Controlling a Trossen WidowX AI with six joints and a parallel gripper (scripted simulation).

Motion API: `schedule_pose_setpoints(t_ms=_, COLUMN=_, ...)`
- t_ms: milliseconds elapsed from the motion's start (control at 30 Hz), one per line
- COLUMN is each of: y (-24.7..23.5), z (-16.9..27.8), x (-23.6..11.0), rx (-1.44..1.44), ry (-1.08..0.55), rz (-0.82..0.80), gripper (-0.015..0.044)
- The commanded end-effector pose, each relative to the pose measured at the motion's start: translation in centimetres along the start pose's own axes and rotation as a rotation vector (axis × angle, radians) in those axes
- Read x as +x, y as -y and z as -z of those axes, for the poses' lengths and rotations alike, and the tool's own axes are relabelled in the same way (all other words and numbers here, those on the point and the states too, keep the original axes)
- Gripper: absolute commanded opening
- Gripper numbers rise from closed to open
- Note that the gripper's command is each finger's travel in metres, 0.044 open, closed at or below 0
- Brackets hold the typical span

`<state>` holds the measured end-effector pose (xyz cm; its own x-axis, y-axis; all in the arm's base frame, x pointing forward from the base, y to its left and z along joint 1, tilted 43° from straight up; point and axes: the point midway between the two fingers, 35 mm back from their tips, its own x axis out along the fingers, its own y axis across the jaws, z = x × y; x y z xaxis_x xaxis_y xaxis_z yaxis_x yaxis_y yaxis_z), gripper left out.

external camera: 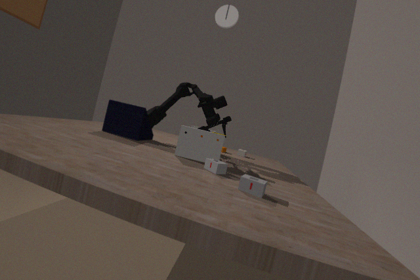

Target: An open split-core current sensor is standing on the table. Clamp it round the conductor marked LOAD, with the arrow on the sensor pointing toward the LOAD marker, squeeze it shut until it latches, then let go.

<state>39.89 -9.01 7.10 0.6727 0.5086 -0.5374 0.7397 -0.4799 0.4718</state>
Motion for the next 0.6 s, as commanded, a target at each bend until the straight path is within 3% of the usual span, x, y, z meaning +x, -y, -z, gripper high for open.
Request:
schedule_pose_setpoints(t_ms=0, y=-1.2, z=0.2, x=-0.1, rx=-0.034, ry=0.003, rz=-0.03, gripper=0.0)
schedule_pose_setpoints(t_ms=567, y=-0.1, z=-0.1, x=0.0, rx=-0.003, ry=0.004, rz=0.015, gripper=0.0)
